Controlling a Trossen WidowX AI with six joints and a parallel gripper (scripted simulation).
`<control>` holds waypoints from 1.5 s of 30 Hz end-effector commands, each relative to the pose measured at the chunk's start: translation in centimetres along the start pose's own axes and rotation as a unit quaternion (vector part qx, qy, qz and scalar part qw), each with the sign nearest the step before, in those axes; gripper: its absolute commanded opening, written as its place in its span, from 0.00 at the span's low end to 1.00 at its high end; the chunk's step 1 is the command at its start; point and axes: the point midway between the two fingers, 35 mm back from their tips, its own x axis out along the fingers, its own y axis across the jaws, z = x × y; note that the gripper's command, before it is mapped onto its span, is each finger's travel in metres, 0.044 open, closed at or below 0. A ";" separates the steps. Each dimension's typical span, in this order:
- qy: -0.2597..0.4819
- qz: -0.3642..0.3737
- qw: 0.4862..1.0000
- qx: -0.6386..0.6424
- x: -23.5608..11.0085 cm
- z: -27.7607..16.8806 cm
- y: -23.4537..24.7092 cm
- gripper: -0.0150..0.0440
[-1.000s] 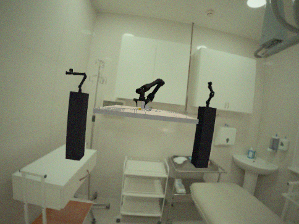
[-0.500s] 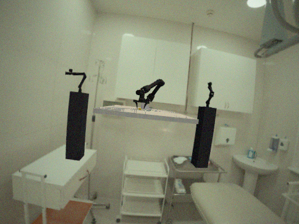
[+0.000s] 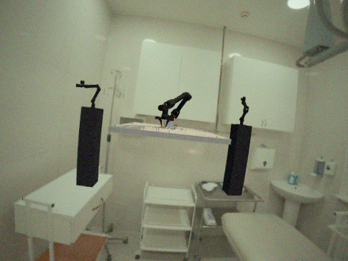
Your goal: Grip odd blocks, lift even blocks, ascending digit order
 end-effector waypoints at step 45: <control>-0.001 0.001 1.000 0.001 -0.8 0.0 0.0 0.46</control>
